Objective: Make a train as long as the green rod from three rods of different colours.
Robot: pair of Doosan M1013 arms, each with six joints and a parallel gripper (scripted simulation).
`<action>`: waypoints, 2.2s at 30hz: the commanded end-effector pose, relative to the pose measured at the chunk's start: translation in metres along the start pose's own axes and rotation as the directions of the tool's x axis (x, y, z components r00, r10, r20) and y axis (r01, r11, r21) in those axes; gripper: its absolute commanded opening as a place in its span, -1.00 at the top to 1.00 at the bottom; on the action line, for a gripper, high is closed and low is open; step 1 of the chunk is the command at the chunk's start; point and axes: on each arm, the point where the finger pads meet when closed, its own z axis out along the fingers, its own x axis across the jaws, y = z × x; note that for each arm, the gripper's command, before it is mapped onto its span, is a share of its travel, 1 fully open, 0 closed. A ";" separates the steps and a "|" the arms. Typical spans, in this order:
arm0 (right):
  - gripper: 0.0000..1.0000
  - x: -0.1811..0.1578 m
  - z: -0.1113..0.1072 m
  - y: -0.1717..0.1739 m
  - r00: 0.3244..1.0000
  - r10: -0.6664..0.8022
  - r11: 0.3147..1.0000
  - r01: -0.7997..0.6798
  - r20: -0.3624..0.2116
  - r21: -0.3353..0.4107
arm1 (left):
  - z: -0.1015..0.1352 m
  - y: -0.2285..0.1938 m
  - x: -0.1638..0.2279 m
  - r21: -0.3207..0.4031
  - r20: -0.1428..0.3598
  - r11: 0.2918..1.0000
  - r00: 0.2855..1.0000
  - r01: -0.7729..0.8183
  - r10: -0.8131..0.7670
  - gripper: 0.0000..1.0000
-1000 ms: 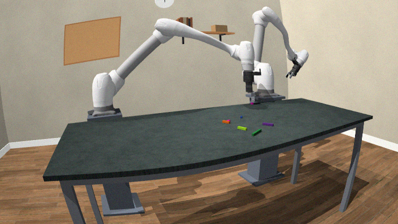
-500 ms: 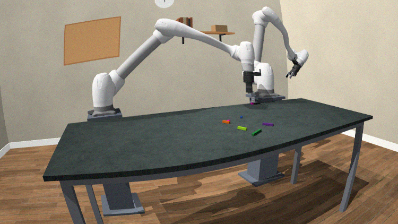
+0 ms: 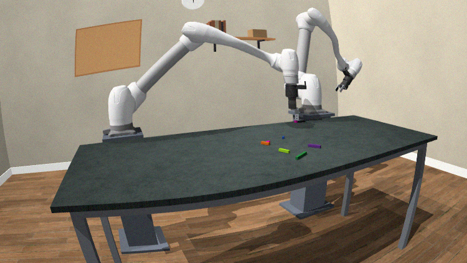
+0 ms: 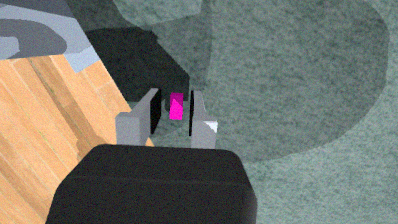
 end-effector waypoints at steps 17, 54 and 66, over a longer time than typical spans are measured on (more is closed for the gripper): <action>-0.07 0.000 0.011 0.000 1.000 0.000 1.000 0.000 0.001 0.002 | 0.000 0.000 0.000 -0.001 0.000 1.000 1.000 0.000 0.000 -1.00; -0.07 0.000 0.012 0.000 1.000 0.000 1.000 0.000 0.001 0.002 | 0.000 0.000 0.000 -0.001 0.000 1.000 1.000 0.000 0.000 -1.00; 0.52 0.000 0.012 0.000 1.000 0.000 1.000 0.000 0.001 0.002 | 0.000 0.000 0.000 -0.001 0.000 1.000 1.000 0.000 0.000 -1.00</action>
